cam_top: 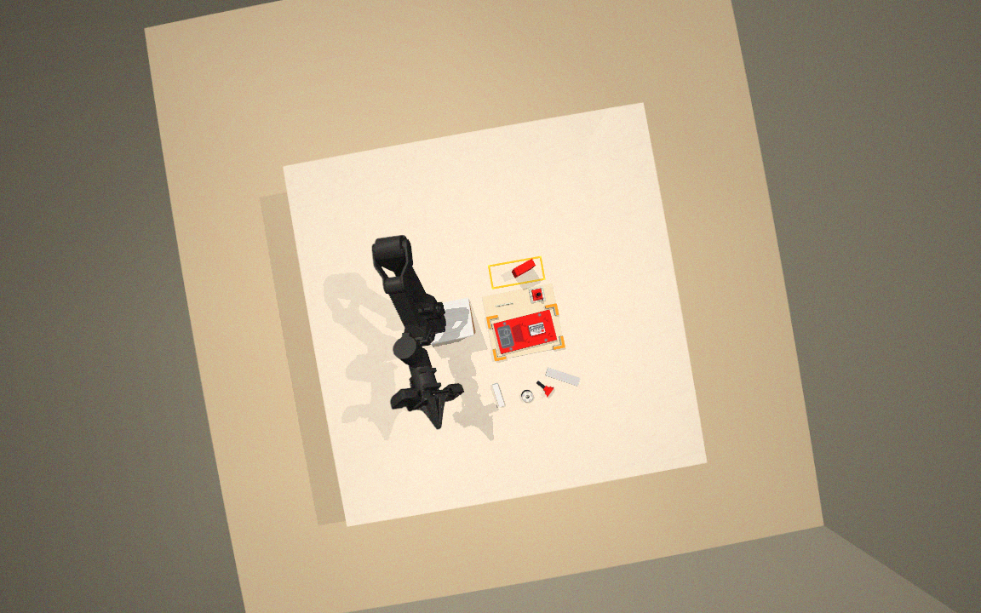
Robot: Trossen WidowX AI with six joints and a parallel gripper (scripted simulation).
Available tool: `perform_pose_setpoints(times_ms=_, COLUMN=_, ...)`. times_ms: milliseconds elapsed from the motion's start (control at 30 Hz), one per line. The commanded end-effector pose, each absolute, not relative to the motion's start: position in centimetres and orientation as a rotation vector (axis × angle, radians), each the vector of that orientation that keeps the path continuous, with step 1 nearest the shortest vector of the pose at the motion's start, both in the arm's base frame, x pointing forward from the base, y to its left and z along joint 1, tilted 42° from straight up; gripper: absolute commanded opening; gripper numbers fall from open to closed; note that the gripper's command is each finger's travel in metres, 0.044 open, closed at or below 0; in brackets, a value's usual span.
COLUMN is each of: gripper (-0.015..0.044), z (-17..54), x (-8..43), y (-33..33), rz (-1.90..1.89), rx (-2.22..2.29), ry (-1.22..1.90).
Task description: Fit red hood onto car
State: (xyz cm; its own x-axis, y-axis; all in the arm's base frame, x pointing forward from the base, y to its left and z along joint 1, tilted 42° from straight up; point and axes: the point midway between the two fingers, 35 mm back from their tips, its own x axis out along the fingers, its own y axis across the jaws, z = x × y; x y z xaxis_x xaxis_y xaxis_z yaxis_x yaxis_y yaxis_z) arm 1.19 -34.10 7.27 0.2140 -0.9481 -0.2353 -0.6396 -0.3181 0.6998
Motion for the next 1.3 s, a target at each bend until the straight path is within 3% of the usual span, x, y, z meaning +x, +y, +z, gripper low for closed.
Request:
perform_pose_setpoints(times_ms=0, gripper=0.0000, z=7.2, x=1.3, y=-34.1, rz=-0.899, rx=2.042, ry=-1.462)
perform_pose_setpoints(times_ms=133, gripper=0.0000, z=6.7, x=3.8, y=-34.6, rz=-0.899, rx=2.132, ry=-1.371)
perform_pose_setpoints(times_ms=533, gripper=0.0000, z=4.5, x=19.3, y=-32.5, rz=-0.971, rx=2.582, ry=-0.728)
perform_pose_setpoints(times_ms=767, gripper=0.0000, z=4.7, x=27.3, y=-26.8, rz=-1.047, rx=2.718, ry=-0.285)
perform_pose_setpoints(times_ms=1267, gripper=0.0000, z=8.0, x=35.2, y=-10.8, rz=-1.382, rx=2.770, ry=0.537)
